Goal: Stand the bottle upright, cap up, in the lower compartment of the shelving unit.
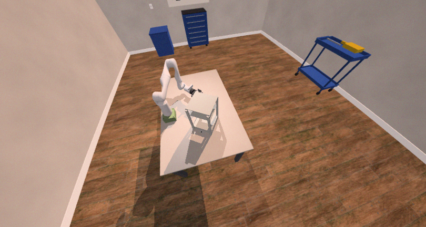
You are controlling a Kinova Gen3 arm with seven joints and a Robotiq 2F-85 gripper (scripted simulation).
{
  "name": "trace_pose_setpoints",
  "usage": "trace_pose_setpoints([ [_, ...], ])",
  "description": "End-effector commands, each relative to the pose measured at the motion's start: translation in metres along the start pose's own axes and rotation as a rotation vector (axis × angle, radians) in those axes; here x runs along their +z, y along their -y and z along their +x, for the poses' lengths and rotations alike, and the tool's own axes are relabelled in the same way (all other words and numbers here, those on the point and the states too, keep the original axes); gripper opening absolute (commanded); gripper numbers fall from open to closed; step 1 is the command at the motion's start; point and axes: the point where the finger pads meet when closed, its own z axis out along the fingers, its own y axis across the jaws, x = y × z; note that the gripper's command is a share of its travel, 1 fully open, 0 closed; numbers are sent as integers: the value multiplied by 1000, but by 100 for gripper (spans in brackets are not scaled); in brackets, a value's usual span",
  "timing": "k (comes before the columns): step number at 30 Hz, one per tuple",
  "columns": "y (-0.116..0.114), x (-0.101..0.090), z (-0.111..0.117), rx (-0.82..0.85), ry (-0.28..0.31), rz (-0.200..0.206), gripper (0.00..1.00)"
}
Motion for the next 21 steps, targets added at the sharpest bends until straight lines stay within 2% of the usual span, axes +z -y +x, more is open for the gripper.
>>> trace_pose_setpoints([
  [1, -2, 2, -10, -10, -7, -1, 78],
  [21, -2, 2, -47, -10, -7, -1, 78],
])
